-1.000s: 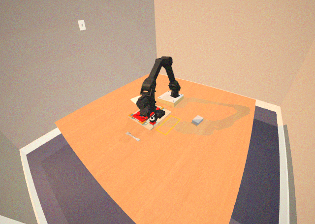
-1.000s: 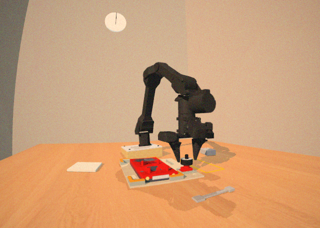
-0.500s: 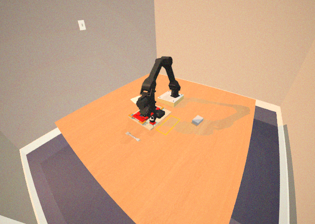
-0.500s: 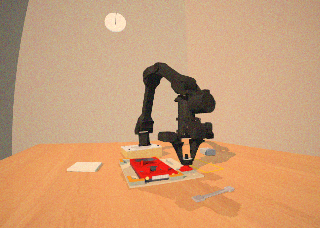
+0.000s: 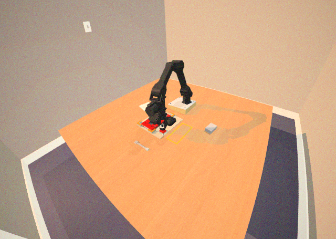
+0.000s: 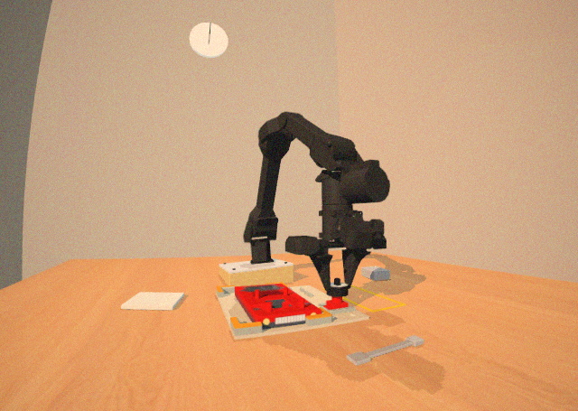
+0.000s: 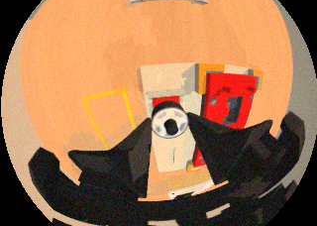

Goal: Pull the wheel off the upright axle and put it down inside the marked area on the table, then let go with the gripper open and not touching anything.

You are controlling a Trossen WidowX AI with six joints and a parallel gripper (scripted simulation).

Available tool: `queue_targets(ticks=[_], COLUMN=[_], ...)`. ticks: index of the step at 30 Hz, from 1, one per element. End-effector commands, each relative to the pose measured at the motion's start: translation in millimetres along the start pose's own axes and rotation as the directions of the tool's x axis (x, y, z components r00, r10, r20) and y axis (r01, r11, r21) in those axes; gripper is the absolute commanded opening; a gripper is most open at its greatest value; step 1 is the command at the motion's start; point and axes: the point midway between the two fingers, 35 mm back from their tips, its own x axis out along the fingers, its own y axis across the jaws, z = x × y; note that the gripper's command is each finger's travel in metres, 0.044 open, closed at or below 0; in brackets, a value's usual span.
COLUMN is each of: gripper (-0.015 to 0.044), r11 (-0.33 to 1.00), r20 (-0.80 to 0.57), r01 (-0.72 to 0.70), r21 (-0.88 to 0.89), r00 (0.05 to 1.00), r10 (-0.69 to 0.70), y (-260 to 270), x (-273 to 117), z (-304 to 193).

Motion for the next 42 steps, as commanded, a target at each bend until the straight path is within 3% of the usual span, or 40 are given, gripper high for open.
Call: queue_targets(ticks=[1, 42], gripper=[0.0, 0.0], r11=[1.0, 1.0], r20=[0.002, 0.0], r01=[-0.002, 0.0], r21=[0.0, -0.002], r00=[1.0, 1.0], r10=[0.002, 0.0], y=[0, 0], x=[-3, -16], z=[1, 1])
